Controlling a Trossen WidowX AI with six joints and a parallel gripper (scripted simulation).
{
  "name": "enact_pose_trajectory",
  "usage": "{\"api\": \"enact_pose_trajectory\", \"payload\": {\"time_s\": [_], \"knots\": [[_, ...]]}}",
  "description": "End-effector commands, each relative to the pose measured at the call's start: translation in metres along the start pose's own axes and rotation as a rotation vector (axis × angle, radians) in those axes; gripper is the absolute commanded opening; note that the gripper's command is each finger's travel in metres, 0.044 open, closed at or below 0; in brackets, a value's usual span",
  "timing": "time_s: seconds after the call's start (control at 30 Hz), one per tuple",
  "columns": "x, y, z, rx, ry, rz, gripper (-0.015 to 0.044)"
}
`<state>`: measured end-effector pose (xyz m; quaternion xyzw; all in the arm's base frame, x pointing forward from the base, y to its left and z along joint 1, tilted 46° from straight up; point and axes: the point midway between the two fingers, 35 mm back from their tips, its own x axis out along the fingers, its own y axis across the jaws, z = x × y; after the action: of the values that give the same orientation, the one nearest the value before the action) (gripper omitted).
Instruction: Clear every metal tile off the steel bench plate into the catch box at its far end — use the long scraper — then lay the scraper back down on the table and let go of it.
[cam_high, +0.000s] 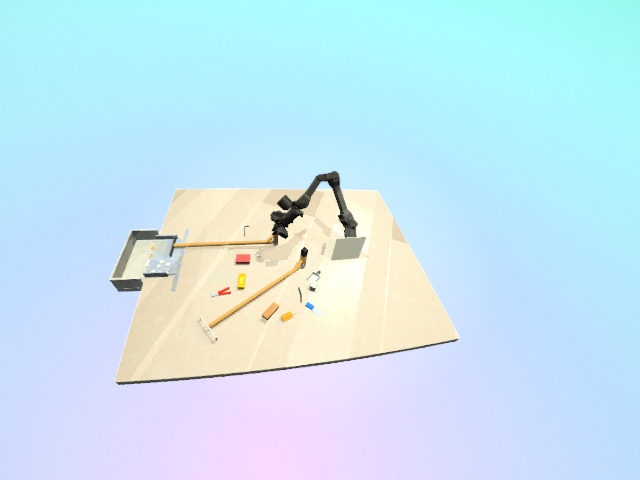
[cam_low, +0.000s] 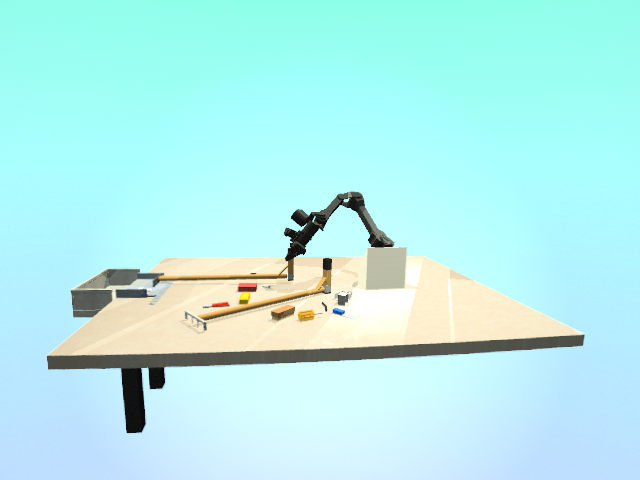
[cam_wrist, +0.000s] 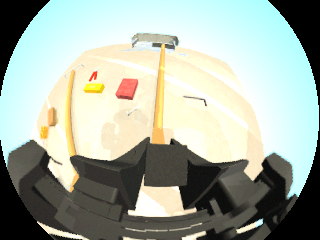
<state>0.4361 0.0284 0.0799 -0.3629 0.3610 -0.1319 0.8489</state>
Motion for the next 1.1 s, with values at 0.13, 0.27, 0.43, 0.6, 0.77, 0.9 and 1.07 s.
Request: {"api": "enact_pose_trajectory", "payload": {"time_s": [0.13,0.27,0.43,0.6,0.77,0.9,1.07], "knots": [[-0.01,0.0,-0.008,0.005,-0.009,-0.001,0.0],[-0.013,0.0,-0.013,0.005,-0.009,-0.001,0.0],[-0.017,0.0,-0.019,0.004,-0.009,-0.001,0.0],[-0.022,0.0,-0.025,0.004,-0.01,0.0,0.0],[-0.025,0.0,-0.031,0.004,-0.01,0.0,0.0],[-0.029,0.0,-0.036,0.004,-0.01,0.0,0.0],[-0.032,0.001,-0.042,0.004,-0.011,0.0,0.0]]}}
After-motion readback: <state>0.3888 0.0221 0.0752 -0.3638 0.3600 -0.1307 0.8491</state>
